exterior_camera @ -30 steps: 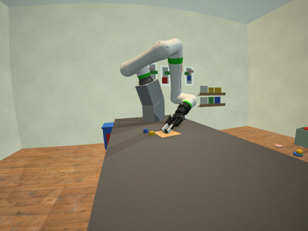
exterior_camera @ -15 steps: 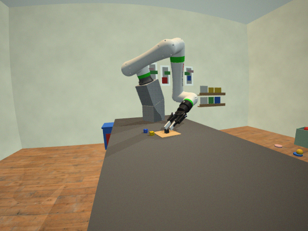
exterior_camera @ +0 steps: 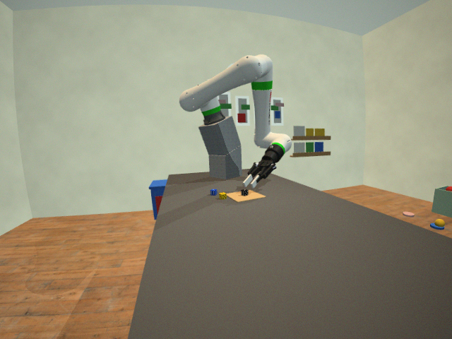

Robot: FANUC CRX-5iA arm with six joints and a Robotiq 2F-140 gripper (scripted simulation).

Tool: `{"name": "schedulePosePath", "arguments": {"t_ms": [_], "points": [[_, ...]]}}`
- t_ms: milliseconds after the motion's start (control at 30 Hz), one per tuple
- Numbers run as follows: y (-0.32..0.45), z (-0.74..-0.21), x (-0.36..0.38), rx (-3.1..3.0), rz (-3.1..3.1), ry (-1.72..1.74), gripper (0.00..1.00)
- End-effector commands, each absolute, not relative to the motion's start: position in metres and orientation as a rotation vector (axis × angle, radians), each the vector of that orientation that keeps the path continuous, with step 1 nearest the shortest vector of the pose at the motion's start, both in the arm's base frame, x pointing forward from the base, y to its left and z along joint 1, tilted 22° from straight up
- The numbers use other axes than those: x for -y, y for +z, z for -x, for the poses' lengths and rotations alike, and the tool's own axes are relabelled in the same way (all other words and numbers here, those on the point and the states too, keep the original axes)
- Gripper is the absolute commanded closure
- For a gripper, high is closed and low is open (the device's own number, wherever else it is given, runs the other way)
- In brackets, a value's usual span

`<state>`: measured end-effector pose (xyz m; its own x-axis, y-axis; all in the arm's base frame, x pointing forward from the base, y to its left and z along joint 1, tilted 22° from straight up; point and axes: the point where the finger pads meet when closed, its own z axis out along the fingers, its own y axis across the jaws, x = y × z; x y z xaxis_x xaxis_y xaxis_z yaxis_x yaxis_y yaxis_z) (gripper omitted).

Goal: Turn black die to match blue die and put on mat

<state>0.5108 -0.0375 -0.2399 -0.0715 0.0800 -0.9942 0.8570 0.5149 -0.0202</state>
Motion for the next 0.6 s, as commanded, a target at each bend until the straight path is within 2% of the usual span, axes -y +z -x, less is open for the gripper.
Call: {"name": "schedulePosePath", "arguments": {"t_ms": [0, 567], "points": [[-0.236, -0.51, 0.036, -1.521, -0.843, -0.785, 0.75], [-0.187, -0.501, 0.019, -1.521, -0.843, -0.785, 0.75]]}}
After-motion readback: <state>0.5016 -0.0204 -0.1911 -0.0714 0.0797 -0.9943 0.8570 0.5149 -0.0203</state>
